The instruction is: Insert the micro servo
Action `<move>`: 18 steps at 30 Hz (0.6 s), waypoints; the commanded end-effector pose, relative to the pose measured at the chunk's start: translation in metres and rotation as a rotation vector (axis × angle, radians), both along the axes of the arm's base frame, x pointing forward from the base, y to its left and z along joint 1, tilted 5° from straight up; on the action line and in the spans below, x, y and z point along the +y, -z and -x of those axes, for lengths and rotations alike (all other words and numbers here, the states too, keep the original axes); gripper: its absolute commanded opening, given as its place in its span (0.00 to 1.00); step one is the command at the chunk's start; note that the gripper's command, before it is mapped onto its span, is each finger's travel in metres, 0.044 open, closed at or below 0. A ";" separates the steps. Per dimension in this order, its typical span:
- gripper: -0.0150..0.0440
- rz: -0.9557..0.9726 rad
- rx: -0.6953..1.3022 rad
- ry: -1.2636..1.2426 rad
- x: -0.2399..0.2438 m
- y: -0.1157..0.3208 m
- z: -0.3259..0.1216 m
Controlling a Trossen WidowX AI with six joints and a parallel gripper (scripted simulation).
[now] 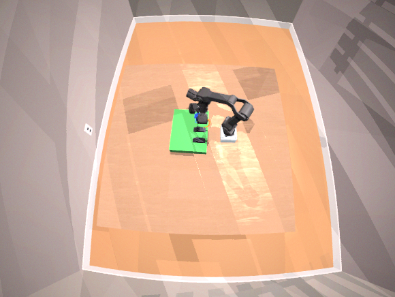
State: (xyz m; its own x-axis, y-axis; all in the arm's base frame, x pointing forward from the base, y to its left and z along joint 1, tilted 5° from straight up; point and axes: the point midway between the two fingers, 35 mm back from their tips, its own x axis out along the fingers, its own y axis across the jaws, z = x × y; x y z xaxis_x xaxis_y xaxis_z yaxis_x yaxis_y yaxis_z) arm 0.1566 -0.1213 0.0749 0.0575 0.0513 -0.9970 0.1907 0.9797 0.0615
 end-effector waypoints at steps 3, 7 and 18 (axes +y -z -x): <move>0.25 -0.002 -0.004 0.002 0.000 0.002 -0.001; 0.25 -0.002 -0.005 0.002 0.001 0.006 -0.001; 0.25 -0.002 -0.005 0.002 0.001 0.017 -0.002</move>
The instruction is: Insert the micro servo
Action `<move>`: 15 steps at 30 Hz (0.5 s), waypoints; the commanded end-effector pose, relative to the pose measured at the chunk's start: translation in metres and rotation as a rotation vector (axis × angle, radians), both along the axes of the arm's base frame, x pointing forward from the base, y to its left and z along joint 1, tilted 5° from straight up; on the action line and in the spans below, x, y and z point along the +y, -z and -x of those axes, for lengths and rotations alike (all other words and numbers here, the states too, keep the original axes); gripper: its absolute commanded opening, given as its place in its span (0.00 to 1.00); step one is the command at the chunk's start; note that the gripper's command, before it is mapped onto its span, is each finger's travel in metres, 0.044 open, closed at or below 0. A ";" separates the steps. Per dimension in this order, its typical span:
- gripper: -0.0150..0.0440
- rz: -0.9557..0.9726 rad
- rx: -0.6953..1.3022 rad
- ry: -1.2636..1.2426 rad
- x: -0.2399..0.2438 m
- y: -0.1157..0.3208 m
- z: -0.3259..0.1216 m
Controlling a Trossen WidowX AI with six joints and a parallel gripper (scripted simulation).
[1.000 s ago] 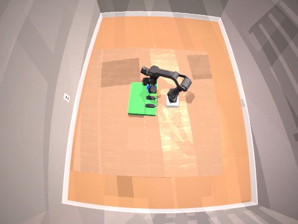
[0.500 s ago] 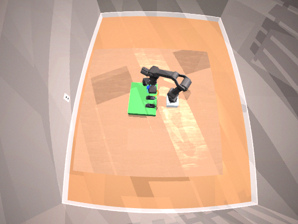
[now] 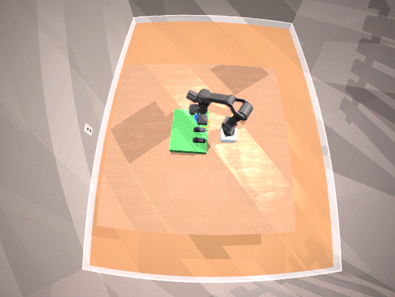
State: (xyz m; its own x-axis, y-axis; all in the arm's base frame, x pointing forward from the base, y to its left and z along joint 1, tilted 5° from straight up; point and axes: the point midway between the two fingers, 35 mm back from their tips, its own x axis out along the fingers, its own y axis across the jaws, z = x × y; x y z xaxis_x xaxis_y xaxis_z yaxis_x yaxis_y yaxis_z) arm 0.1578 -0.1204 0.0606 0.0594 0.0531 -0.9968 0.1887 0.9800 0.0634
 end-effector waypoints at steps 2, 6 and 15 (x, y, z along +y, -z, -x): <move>0.25 0.000 -0.003 0.003 0.000 0.005 -0.001; 0.25 0.000 -0.003 0.003 0.001 0.009 -0.001; 0.25 0.000 -0.003 0.003 0.001 0.018 -0.002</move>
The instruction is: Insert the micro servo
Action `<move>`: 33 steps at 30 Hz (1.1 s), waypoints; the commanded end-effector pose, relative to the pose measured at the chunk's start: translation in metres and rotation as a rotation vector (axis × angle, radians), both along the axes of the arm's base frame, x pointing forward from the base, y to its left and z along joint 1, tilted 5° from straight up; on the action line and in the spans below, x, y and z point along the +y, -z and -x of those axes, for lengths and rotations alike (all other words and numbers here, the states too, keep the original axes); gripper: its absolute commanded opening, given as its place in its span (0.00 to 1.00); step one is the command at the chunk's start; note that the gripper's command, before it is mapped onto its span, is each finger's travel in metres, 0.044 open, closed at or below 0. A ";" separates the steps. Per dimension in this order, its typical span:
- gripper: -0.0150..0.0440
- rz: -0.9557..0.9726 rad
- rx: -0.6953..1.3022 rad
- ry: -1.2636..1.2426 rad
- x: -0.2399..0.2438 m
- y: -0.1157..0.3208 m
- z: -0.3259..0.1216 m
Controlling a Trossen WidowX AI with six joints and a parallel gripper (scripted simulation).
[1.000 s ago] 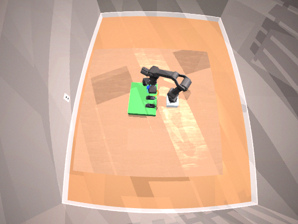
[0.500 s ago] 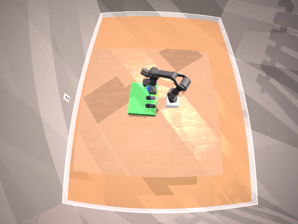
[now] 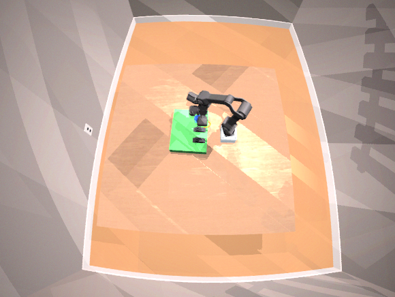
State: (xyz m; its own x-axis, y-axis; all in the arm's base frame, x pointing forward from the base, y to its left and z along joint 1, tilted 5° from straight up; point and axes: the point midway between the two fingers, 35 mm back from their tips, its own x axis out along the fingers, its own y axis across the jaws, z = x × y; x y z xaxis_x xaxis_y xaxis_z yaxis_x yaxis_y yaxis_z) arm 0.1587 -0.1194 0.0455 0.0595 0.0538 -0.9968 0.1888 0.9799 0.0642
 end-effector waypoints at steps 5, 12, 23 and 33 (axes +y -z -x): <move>0.25 0.000 -0.003 0.003 0.000 0.008 -0.001; 0.25 0.000 -0.003 0.003 0.001 0.015 -0.001; 0.39 0.000 -0.002 0.003 0.001 0.020 -0.001; 0.57 0.001 -0.002 0.003 0.001 -0.012 0.003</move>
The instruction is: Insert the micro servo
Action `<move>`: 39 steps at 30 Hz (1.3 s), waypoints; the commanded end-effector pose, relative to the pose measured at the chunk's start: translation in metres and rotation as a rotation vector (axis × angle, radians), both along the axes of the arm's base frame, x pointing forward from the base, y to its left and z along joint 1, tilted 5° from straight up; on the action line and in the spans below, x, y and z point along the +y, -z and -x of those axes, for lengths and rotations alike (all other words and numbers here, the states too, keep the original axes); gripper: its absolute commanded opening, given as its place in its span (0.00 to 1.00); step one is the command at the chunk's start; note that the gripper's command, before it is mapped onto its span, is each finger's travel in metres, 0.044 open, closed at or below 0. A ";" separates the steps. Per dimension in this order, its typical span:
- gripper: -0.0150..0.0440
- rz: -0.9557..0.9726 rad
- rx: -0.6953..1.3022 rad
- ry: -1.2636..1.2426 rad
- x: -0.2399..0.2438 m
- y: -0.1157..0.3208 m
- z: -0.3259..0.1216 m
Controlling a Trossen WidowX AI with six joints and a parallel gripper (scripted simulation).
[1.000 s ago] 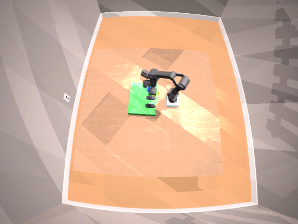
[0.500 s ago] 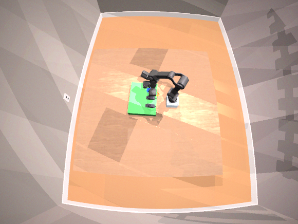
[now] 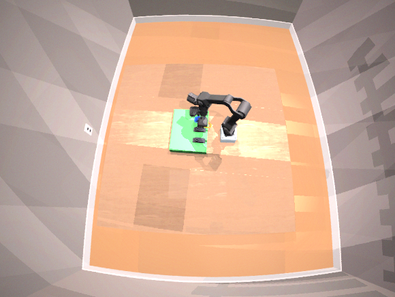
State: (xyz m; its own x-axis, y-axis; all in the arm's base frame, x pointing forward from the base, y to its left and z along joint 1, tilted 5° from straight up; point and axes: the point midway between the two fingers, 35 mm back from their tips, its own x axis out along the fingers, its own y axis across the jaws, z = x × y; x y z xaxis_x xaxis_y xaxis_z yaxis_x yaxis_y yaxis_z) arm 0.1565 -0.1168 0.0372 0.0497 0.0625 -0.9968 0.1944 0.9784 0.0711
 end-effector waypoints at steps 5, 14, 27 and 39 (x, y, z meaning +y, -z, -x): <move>0.57 0.010 -0.012 -0.002 -0.003 -0.023 0.000; 0.97 0.014 -0.023 -0.002 -0.019 -0.058 -0.050; 1.00 0.014 -0.024 -0.003 -0.028 -0.108 -0.101; 1.00 0.019 -0.030 -0.007 -0.028 -0.141 -0.092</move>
State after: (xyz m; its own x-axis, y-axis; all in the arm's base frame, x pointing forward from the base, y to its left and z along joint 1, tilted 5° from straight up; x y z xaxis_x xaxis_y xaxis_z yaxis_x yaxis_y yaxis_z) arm 0.2486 -0.1447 0.1766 0.0806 0.0433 -0.9958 0.1886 0.9804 0.0579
